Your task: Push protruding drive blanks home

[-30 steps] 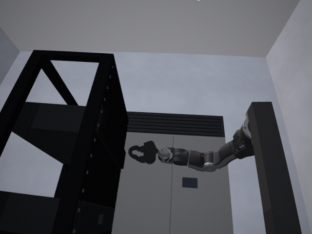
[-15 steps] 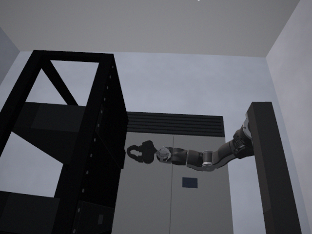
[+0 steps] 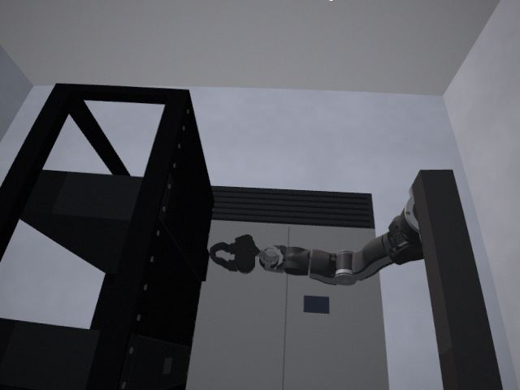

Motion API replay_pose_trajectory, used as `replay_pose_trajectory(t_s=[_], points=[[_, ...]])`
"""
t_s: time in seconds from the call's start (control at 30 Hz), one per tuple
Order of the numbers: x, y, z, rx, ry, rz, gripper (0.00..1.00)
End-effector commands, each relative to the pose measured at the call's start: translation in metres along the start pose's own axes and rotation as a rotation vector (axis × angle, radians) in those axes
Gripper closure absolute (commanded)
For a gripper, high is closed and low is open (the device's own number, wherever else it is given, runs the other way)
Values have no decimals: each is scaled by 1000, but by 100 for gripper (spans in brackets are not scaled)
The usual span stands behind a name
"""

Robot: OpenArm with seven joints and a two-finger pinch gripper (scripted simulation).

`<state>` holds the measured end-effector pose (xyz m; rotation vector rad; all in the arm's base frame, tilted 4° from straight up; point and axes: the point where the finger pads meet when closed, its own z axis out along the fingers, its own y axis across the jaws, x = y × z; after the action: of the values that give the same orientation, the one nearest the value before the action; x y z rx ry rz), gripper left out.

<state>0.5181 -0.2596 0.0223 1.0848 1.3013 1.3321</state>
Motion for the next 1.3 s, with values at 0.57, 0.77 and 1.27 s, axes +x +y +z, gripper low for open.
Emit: replay_pose_trajectory(t_s=[0.57,0.77,1.27], points=[[2,4,3,-6,6,-3,100],[3,5,4,-8,8,-5,100],[3,6,7,-8,8,-5,100]])
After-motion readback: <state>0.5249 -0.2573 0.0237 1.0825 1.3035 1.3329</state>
